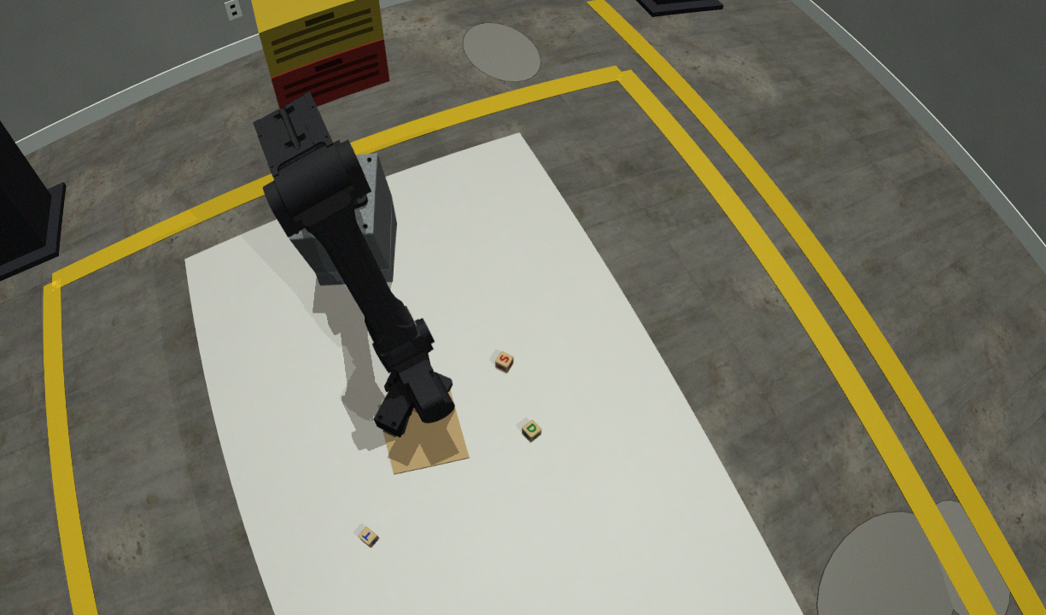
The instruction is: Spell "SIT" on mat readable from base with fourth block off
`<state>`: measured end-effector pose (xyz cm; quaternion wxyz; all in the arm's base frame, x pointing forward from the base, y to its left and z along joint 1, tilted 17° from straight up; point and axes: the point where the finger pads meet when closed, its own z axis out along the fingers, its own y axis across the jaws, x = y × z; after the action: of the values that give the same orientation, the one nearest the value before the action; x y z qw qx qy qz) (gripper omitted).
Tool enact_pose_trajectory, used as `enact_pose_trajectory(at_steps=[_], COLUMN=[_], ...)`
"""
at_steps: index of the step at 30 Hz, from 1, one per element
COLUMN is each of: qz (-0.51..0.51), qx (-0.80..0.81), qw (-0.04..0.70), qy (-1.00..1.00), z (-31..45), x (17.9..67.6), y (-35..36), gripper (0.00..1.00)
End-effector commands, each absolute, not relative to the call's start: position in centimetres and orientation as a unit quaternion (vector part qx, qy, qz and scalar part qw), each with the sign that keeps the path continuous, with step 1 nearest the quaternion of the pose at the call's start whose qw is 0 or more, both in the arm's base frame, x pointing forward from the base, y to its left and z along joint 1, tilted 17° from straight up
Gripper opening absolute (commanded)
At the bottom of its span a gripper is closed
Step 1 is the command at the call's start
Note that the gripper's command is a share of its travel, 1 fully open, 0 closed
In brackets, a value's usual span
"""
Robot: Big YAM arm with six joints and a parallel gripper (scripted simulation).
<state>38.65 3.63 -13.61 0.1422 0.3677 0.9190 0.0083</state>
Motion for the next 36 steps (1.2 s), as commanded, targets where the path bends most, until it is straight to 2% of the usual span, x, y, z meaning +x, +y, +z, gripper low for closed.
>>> enact_pose_trajectory(at_steps=[1, 11, 30, 36], qz=[0.015, 0.016, 0.008, -0.001], qx=[0.367, 0.367, 0.351, 0.292], qw=[0.153, 0.155, 0.147, 0.151], qy=[0.918, 0.917, 0.925, 0.944], z=[-10.4, -4.5, -4.9, -4.6], x=[38.6, 37.0, 37.2, 38.0], y=[4.4, 5.0, 4.8, 4.2], gripper=[0.22, 0.22, 0.22, 0.22])
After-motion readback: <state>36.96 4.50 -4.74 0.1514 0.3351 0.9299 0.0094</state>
